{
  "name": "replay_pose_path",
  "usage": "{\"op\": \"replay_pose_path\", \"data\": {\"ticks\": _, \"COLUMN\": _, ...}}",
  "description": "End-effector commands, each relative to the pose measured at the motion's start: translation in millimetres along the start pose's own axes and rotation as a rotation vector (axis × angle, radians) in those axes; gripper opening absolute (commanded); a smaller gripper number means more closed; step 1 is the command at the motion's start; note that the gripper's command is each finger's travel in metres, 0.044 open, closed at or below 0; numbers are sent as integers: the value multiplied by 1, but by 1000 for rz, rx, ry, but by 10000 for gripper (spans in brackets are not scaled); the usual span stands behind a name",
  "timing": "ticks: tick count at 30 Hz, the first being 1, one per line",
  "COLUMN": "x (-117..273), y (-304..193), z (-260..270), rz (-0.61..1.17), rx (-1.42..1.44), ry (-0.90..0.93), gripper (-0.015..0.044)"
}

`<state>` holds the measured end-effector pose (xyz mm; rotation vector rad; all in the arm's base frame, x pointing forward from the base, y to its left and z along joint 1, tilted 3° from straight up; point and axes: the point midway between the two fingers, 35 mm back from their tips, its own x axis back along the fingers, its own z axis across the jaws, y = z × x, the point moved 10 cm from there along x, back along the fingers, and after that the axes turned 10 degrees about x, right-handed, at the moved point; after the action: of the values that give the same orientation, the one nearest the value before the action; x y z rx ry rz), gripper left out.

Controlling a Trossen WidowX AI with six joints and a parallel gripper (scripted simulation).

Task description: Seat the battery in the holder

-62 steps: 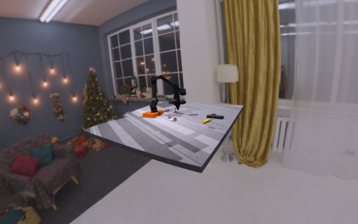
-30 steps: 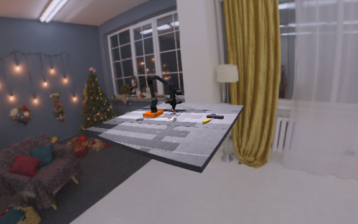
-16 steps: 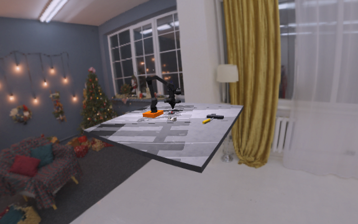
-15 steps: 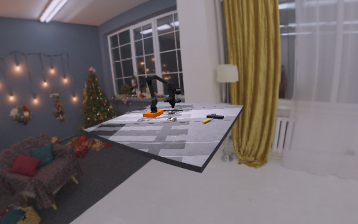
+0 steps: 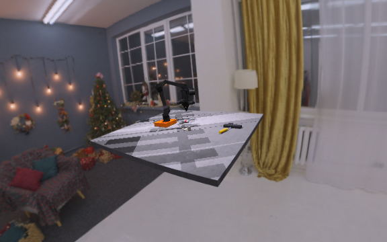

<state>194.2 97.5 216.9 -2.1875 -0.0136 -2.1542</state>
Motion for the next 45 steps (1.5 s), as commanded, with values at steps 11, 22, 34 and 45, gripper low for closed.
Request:
{"op": "replay_pose_path", "data": {"ticks": 11, "x": -31, "y": -4, "z": -9, "rz": 3, "rx": 678, "ry": -2, "gripper": 210}}
{"op": "replay_pose_path", "data": {"ticks": 22, "x": -69, "y": -5, "z": -25, "rz": 10, "rx": 1565, "ry": -3, "gripper": 242}}
{"op": "replay_pose_path", "data": {"ticks": 34, "x": -71, "y": -5, "z": -25, "rz": 10, "rx": 1565, "ry": -3, "gripper": 242}}
{"op": "replay_pose_path", "data": {"ticks": 45, "x": -88, "y": -6, "z": -24, "rz": 10, "rx": 1565, "ry": -3, "gripper": 242}}
